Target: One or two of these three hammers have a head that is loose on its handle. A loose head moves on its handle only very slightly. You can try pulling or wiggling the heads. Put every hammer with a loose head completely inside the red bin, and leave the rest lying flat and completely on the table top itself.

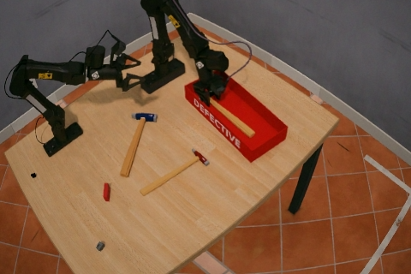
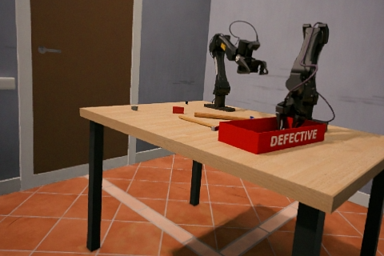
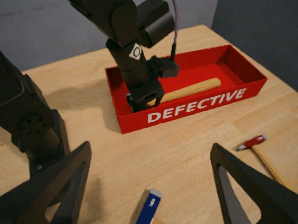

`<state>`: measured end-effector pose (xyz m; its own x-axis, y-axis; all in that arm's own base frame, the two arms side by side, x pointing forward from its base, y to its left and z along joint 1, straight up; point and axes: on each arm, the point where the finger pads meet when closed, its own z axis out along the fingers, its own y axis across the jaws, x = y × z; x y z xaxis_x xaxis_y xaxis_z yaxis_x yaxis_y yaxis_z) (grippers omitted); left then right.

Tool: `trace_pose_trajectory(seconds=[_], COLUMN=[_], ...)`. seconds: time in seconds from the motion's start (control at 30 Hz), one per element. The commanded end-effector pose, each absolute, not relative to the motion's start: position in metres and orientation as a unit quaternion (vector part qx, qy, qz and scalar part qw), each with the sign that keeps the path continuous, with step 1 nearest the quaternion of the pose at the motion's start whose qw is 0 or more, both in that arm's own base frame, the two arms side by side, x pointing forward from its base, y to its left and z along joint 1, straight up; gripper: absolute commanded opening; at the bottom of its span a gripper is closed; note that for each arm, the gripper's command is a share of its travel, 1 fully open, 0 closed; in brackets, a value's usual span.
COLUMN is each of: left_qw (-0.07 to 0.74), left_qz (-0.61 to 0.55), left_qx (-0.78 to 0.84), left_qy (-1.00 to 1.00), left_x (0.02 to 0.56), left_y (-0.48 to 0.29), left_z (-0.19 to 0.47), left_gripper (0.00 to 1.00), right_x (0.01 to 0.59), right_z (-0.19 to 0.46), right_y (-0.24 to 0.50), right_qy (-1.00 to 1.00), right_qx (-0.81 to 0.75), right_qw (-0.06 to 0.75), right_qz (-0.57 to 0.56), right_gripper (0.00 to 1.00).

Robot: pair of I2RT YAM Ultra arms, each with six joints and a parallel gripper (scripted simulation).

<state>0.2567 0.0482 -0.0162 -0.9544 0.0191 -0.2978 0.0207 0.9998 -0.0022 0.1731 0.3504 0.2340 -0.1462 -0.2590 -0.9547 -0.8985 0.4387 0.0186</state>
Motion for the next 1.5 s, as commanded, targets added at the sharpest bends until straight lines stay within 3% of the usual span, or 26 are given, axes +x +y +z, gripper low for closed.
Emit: trace_pose_trajectory(seconds=[0.0,0.37,0.43,0.5,0.57,0.73,1.47], left_qw=[0.180,0.185,0.185,0.185,0.186,0.185,0.160], left_qz=[0.003,0.001,0.000,0.000,0.001,0.001,0.001], left_qx=[0.012,0.014,0.016,0.016,0.013,0.013,0.012], left_qy=[0.984,0.983,0.983,0.983,0.983,0.983,0.987], left_x=[0.270,0.265,0.263,0.263,0.259,0.248,0.238], left_y=[0.048,0.048,0.047,0.047,0.049,0.049,0.050], left_z=[0.001,0.022,0.025,0.025,0.035,0.063,0.047], left_gripper=[0.54,0.54,0.76,0.76,0.99,1.00,1.00], right_x=[0.175,0.175,0.175,0.175,0.175,0.175,0.172], right_z=[0.236,0.236,0.236,0.236,0.236,0.236,0.242], right_y=[0.350,0.350,0.350,0.350,0.350,0.350,0.344], right_qy=[0.687,0.687,0.687,0.687,0.687,0.687,0.684], right_qx=[-0.416,-0.416,-0.416,-0.416,-0.416,-0.416,-0.442], right_qw=[0.502,0.502,0.502,0.502,0.502,0.502,0.481], right_qz=[0.321,0.321,0.321,0.321,0.321,0.321,0.325], right_gripper=[1.00,1.00,1.00,1.00,1.00,1.00,1.00])
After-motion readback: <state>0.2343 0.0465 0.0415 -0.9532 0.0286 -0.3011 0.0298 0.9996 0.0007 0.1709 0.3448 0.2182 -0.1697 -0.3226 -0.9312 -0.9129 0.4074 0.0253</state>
